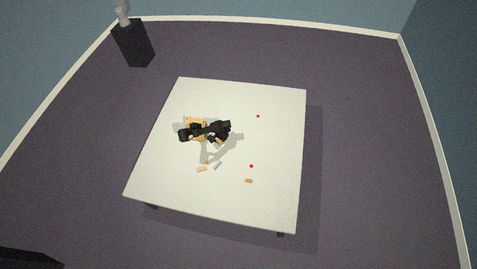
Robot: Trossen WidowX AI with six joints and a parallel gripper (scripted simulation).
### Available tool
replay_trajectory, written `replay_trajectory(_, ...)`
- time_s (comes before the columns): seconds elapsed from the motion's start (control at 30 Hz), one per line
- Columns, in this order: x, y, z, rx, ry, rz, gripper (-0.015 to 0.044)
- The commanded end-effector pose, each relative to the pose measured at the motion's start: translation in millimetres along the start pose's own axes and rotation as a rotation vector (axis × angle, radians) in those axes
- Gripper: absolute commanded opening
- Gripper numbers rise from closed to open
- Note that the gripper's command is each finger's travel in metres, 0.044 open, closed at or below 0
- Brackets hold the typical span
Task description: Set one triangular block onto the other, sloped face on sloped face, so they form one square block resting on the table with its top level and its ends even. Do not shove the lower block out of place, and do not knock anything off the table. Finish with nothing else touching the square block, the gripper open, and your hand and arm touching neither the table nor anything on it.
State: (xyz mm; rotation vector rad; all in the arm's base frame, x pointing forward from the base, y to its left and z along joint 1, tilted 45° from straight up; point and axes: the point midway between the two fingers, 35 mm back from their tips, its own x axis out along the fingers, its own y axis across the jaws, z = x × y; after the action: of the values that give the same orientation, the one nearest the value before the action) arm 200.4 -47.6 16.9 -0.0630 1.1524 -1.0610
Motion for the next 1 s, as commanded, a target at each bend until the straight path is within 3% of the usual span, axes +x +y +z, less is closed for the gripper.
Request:
replay_trajectory(0.0, 0.0, -0.1, -0.1, 0.0, 0.0, 0.0, 0.044)
replay_trajectory(0.2, -9.6, 2.4, 1.0, -0.001, 0.002, 0.004, 0.044)
replay_trajectory(0.47, -107.9, 1.2, -0.3, -0.002, 0.005, 0.002, 0.044)
replay_trajectory(0.97, -104.3, 2.7, -0.3, -0.012, -0.004, 0.006, 0.044)
